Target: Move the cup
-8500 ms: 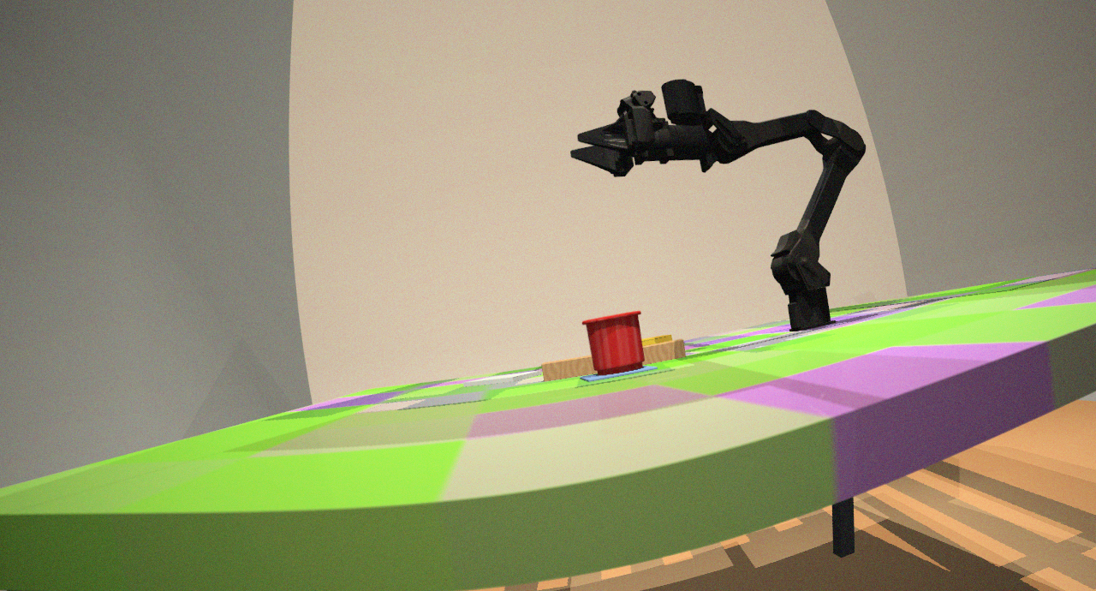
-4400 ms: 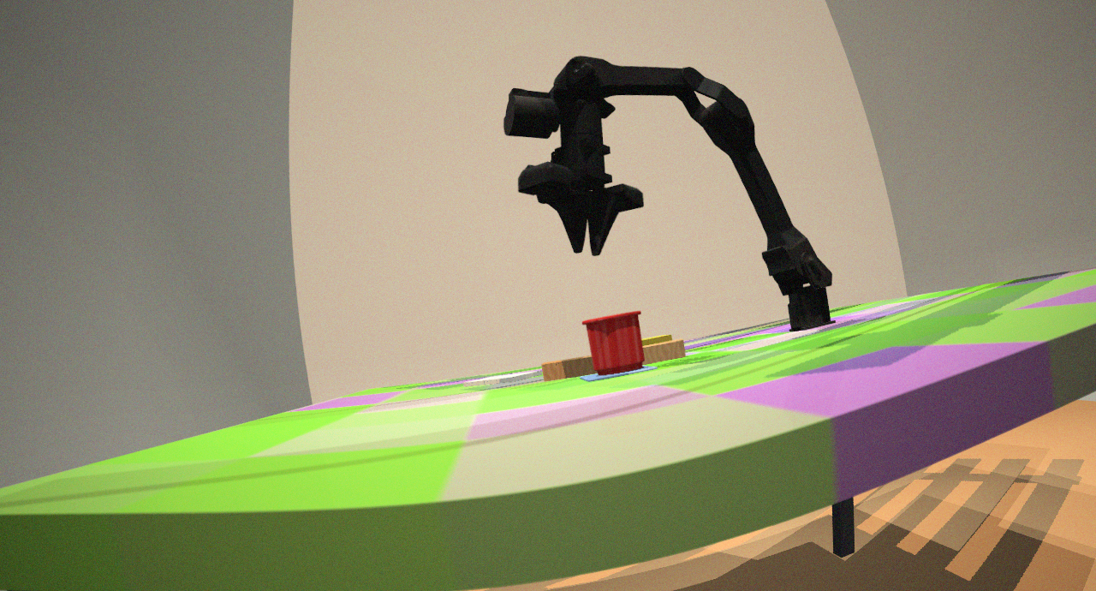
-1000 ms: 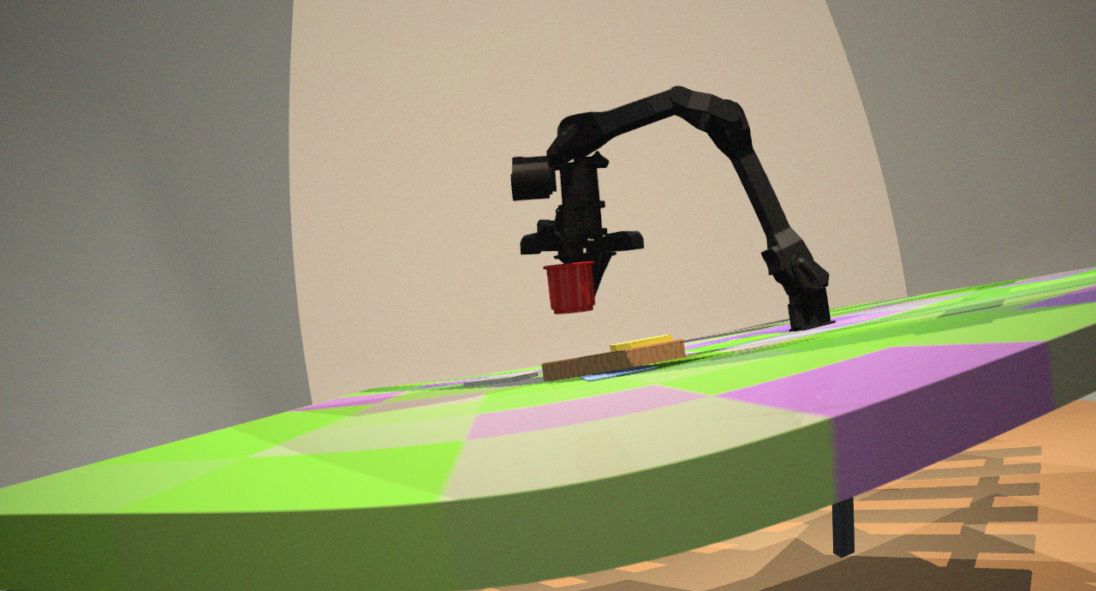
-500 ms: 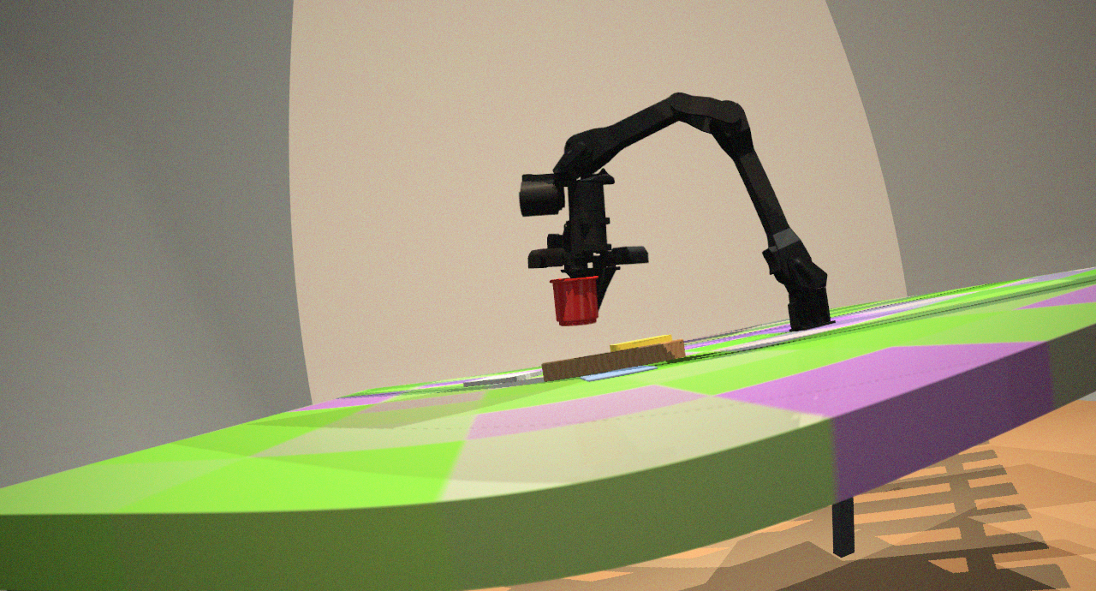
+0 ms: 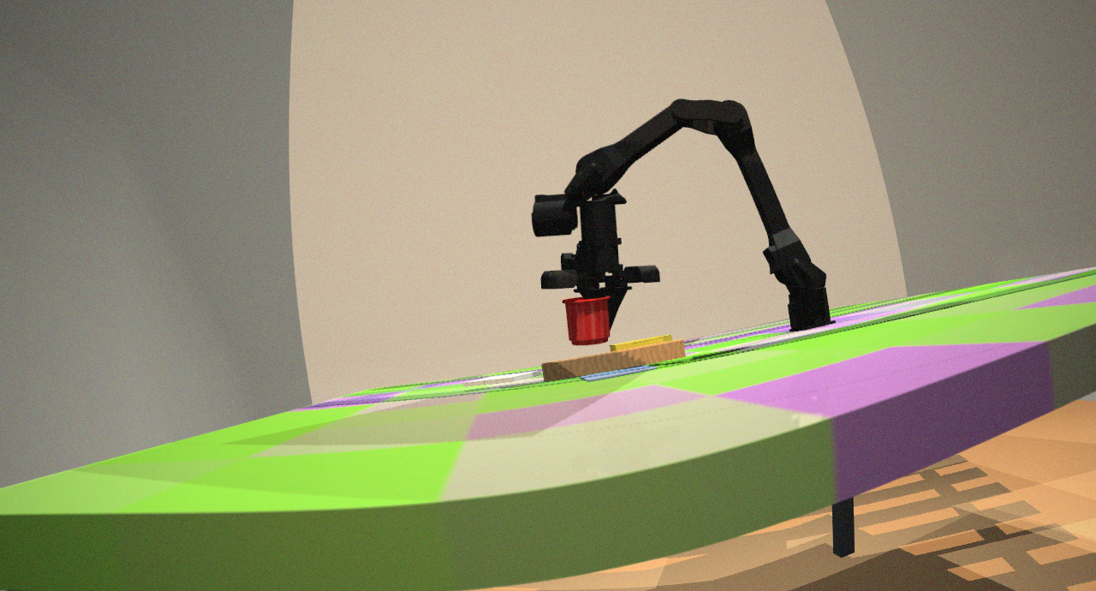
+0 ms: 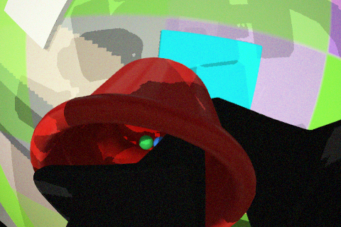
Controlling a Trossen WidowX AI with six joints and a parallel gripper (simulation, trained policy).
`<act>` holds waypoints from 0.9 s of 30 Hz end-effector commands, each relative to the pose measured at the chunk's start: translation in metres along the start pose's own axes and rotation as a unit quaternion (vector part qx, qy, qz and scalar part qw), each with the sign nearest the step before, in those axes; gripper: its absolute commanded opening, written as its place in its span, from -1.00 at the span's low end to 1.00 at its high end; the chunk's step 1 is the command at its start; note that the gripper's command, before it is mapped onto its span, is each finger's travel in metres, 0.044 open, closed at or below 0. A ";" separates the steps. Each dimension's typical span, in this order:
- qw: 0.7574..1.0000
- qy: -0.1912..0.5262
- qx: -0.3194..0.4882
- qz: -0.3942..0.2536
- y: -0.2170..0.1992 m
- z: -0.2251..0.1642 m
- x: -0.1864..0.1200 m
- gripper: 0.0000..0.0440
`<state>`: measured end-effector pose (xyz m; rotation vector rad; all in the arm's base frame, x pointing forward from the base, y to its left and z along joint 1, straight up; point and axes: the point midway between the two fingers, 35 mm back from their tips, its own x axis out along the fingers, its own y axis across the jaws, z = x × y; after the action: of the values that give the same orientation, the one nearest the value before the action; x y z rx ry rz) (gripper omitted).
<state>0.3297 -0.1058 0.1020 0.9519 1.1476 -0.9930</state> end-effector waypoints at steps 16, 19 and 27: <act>1.000 0.002 0.024 -0.013 -0.029 -0.005 0.032 -0.83; 1.000 -0.003 0.030 -0.006 -0.030 -0.001 0.033 -0.66; 0.999 -0.013 0.042 0.031 -0.028 0.005 0.020 -0.27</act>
<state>0.3081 -0.1214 0.0778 1.0210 1.0674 -1.0158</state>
